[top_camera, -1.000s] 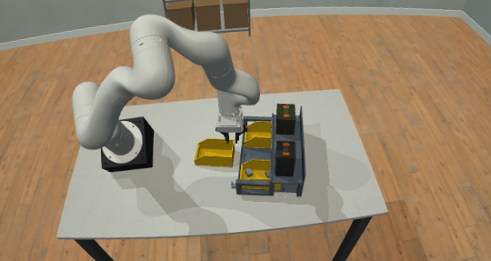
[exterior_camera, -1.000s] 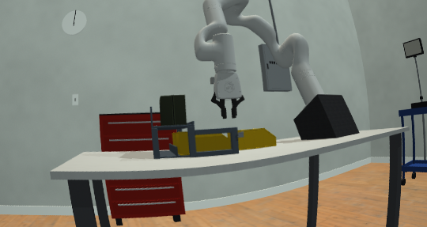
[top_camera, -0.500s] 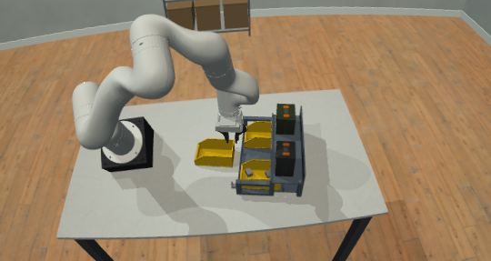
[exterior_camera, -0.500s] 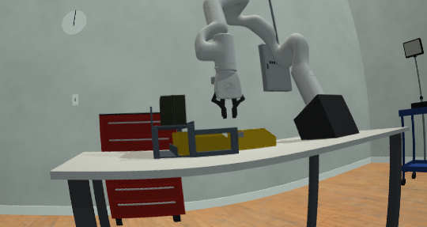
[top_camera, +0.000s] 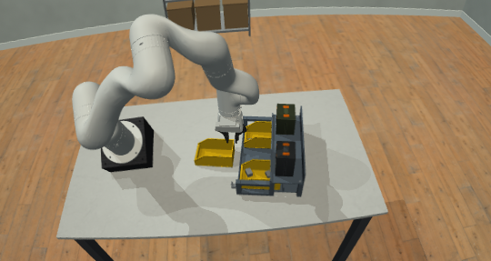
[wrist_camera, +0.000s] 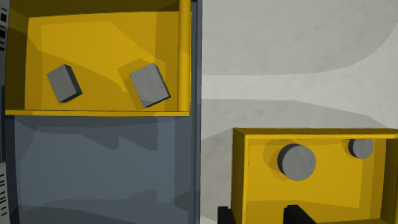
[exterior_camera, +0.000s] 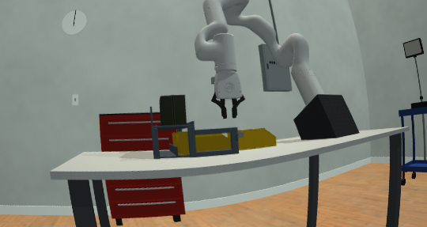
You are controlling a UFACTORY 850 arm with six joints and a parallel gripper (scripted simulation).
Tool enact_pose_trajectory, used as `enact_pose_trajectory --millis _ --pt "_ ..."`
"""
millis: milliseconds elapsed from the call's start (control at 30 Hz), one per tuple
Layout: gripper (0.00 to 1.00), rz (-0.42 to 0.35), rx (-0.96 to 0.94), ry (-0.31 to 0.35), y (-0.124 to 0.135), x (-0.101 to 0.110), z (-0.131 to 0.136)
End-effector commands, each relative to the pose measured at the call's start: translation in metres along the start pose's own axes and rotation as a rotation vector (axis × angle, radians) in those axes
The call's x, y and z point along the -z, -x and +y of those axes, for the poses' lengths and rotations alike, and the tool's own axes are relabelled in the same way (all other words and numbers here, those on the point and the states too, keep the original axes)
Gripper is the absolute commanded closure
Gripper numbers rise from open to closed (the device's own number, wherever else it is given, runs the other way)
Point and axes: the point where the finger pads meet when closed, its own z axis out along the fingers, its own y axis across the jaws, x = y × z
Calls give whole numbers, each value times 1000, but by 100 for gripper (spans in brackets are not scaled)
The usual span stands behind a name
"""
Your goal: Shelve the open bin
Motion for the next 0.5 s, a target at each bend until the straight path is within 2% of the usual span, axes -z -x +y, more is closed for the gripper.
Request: enact_pose_trajectory --millis 0,467 --pt "66 -1 0 -2 0 1 -1" --pt "66 -1 0 -2 1 1 1"
